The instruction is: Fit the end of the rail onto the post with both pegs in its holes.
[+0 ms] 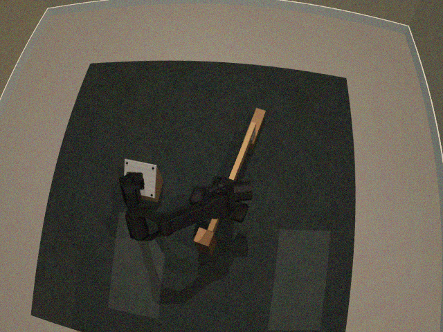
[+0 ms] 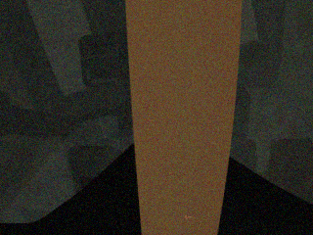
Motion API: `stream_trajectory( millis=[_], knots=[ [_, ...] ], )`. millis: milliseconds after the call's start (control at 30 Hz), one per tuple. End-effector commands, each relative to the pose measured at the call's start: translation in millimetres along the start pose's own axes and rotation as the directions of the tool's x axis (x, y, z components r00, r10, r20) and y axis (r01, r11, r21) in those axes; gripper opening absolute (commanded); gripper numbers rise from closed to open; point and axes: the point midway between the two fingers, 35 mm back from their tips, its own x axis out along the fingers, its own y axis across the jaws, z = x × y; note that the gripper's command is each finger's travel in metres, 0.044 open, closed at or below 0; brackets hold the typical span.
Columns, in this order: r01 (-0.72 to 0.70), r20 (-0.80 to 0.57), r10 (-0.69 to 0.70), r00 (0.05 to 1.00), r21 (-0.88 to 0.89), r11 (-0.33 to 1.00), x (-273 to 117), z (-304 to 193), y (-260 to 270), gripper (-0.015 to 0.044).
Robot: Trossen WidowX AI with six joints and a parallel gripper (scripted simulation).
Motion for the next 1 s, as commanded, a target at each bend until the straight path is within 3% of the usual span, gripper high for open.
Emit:
stream_trajectory(
  millis=[0, 967],
  knots=[
    [0.005, -0.001, -0.005, 1.000, -0.003, 1.000, -2.1, -3.1, -0.3, 0.0000],
    [0.005, -0.001, -0.005, 1.000, -0.003, 1.000, -0.4, -11.7, -0.2, 0.0000]
  ],
)
